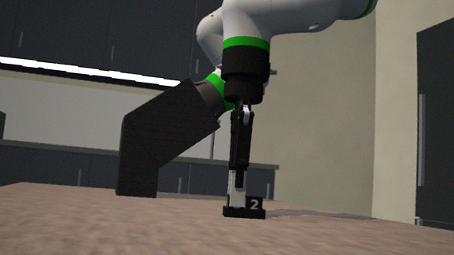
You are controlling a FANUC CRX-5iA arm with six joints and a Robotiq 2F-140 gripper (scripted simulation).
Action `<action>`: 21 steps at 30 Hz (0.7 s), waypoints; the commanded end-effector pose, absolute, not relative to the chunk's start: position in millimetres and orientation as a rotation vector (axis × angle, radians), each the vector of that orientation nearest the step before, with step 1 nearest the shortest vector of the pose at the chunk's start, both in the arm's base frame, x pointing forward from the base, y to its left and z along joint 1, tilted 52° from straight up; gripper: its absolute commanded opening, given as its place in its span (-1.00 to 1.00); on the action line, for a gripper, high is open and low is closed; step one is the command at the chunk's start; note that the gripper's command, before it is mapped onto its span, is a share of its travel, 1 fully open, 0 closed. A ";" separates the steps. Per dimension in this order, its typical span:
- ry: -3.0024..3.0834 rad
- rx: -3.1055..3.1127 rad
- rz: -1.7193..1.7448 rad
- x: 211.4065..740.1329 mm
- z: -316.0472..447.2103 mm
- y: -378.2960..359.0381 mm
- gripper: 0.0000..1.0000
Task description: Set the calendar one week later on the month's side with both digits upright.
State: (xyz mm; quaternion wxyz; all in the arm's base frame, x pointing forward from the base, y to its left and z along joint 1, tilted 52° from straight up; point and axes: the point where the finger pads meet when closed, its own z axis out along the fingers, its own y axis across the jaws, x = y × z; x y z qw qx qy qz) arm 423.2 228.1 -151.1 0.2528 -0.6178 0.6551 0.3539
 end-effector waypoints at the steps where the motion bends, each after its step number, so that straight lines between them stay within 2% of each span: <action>1: 1.782 -1.679 0.962 423.3 -151.2 227.9 -0.68; 12: 1.782 -1.679 0.962 424.0 -147.2 223.0 -0.68; 21: 1.782 -1.679 0.962 430.2 -110.6 177.4 -0.68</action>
